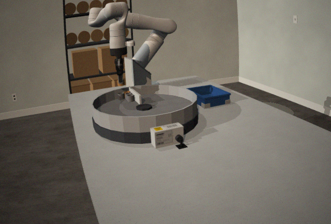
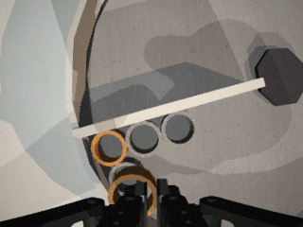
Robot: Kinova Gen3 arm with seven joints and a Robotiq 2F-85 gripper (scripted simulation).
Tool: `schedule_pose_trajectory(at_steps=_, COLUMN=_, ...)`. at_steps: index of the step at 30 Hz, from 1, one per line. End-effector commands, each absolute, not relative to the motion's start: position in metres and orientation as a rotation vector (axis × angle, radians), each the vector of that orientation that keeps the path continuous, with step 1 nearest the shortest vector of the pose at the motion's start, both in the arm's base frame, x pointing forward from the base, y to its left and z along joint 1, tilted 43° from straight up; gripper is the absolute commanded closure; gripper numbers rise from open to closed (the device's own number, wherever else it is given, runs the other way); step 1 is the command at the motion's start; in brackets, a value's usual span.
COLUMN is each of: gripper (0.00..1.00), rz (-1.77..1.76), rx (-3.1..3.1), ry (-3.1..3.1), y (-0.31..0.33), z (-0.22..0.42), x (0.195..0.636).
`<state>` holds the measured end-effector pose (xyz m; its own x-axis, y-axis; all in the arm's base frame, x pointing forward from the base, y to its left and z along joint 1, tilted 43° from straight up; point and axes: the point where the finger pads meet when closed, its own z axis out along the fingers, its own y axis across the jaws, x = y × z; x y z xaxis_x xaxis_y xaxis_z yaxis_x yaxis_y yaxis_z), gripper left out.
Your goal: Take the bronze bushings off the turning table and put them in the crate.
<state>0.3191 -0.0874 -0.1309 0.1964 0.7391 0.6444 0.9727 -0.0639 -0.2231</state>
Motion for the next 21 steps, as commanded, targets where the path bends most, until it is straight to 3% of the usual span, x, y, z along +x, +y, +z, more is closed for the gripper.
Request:
schedule_pose_trajectory(at_steps=1, gripper=1.0, rz=-0.485, rx=-1.86, ry=-1.598, y=-0.089, z=-0.13, x=0.319)
schedule_pose_trajectory(at_steps=21, gripper=1.0, rz=-0.484, rx=-1.861, ry=-1.598, y=-0.102, z=-0.115, x=0.322)
